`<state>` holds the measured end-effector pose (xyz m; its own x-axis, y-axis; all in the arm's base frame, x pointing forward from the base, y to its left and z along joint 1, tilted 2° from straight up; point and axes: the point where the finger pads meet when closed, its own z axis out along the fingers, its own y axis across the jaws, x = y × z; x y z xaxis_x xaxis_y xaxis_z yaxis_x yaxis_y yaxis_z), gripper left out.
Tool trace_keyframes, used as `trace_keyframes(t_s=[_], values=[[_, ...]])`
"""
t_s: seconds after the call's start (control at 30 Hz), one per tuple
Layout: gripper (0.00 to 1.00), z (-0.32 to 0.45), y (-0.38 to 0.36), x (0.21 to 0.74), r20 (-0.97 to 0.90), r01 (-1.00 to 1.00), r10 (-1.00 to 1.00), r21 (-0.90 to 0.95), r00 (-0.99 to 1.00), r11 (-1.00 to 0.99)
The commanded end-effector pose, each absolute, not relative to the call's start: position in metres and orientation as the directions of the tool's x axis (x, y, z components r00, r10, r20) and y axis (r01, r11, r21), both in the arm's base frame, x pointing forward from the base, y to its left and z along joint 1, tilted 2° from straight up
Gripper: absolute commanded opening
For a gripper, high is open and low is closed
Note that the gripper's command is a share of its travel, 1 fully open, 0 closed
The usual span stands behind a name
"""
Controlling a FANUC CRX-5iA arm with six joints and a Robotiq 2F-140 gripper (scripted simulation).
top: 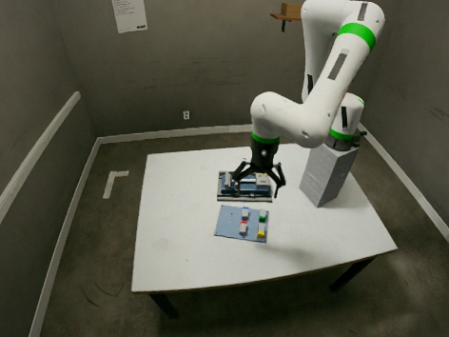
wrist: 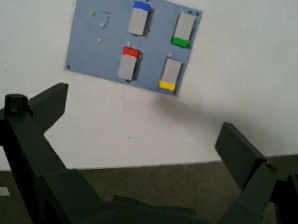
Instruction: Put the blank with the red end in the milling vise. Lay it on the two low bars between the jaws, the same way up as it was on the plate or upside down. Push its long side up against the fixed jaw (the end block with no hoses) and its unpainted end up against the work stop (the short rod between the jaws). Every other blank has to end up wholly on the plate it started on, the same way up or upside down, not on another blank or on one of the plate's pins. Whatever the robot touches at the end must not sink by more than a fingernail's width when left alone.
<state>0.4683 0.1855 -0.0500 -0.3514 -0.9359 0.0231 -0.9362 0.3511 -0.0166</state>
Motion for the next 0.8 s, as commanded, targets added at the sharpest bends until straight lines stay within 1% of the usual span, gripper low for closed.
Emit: trace_keyframes(t_s=[0.0,0.77], values=[[1.0,-0.0492,0.1851,0.4686,0.022,-0.936,-0.936,-0.018,-0.351,0.351],[1.0,-0.0491,0.1816,0.4672,0.022,-0.936,-0.936,-0.018,-0.351,0.351]])
